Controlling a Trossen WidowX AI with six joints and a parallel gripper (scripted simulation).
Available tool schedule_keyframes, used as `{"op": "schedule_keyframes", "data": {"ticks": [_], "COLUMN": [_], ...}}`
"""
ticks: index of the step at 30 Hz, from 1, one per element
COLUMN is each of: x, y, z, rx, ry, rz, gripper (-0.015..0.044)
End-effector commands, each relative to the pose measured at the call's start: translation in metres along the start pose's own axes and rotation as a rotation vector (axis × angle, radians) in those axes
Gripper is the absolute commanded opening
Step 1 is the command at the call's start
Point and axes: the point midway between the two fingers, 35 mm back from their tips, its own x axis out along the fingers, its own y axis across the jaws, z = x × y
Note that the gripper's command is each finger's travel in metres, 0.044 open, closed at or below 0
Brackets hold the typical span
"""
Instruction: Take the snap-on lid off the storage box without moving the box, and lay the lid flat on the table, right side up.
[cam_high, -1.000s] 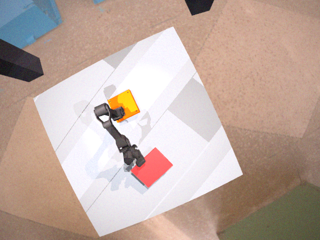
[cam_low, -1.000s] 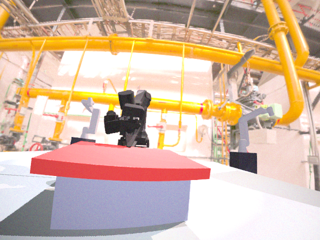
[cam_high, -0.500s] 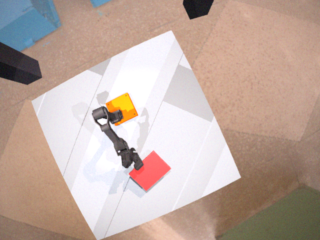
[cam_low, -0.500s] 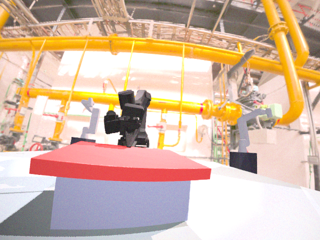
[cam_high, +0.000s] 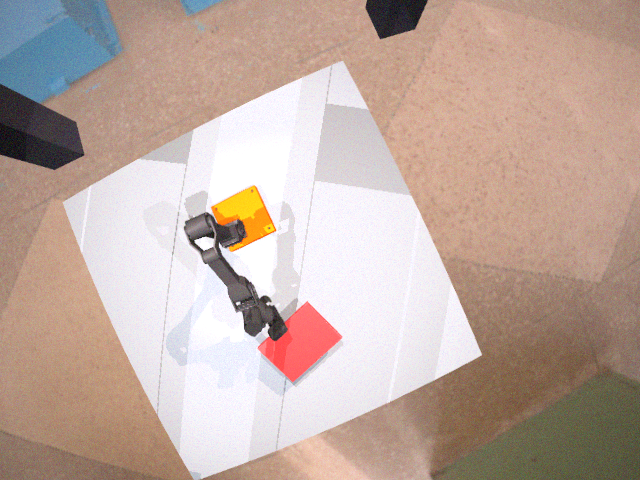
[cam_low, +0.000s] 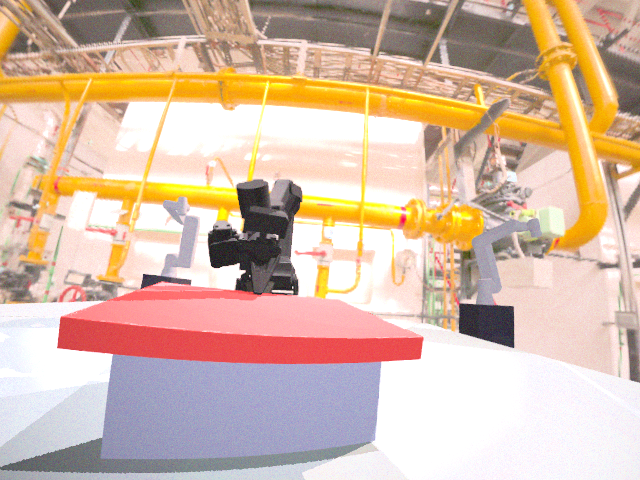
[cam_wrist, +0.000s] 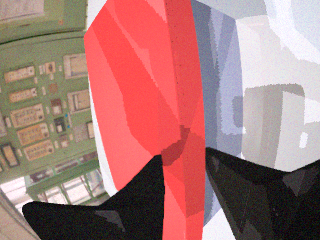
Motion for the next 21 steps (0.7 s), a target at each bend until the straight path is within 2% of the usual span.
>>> {"op": "schedule_keyframes", "data": {"ticks": [1,21], "x": [-0.003,-0.017], "y": [0.004,0.028], "z": [0.000,0.000], "rx": [0.002,0.002], "ry": [-0.002,-0.002], "rz": [0.002,0.003], "gripper": [0.0000,0.0000]}}
